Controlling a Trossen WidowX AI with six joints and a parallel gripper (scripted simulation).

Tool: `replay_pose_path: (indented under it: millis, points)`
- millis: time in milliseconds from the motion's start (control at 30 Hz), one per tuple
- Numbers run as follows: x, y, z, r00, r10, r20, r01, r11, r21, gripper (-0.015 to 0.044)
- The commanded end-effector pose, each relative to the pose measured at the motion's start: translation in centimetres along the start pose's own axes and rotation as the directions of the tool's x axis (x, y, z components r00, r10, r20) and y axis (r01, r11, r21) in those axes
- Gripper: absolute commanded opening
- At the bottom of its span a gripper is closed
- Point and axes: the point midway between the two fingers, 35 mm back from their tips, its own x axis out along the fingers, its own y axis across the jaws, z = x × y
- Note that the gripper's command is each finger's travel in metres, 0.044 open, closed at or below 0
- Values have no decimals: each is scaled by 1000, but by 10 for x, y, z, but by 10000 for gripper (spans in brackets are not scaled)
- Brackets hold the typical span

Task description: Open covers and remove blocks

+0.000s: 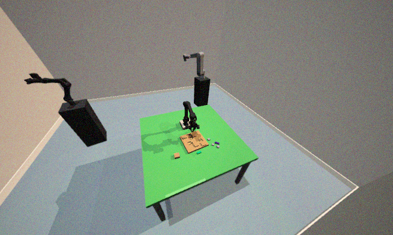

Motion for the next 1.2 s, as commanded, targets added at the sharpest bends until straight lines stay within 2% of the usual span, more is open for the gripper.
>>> replay_pose_path:
  millis: [0, 1167]
  points:
    - [-1, -12, -1, 1000, 3, 1, -3, 1000, 5, 80]
    - [-2, -129, 26, 1000, -9, 3, 9, 1000, 5, 80]
